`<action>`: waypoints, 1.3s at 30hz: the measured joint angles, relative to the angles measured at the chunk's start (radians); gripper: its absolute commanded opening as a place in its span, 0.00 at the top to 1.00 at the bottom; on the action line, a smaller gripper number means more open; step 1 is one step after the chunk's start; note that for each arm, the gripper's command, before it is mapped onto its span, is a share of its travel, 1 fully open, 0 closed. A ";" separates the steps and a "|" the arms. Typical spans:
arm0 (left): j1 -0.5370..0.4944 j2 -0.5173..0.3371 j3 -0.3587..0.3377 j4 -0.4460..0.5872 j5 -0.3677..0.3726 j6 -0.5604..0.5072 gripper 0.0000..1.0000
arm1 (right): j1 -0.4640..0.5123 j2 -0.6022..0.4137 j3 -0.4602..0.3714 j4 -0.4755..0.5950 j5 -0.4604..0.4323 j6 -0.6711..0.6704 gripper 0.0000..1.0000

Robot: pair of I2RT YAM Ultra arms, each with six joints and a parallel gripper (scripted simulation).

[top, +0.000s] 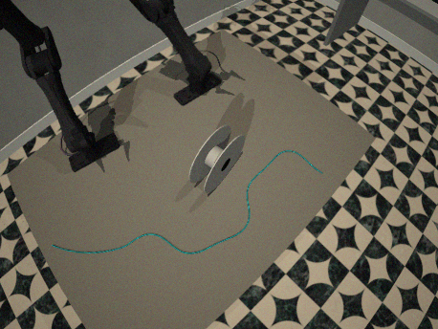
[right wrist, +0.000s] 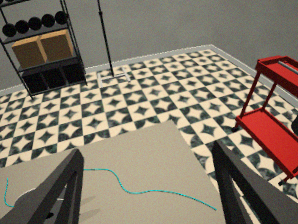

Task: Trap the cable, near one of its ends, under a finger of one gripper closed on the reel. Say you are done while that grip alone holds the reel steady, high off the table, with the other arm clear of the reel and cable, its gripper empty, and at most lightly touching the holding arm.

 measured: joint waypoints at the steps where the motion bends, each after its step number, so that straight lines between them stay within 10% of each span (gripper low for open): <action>1: -0.001 0.000 0.000 0.000 -0.002 0.000 0.00 | 0.008 0.000 0.001 -0.002 0.008 0.001 0.00; 17: 0.116 0.000 0.000 0.000 -0.007 0.000 0.00 | 0.071 0.000 0.002 -0.007 0.070 0.002 0.00; 39: 0.674 0.000 0.000 0.000 -0.003 0.000 0.00 | 0.135 0.000 0.002 -0.007 0.082 0.002 0.00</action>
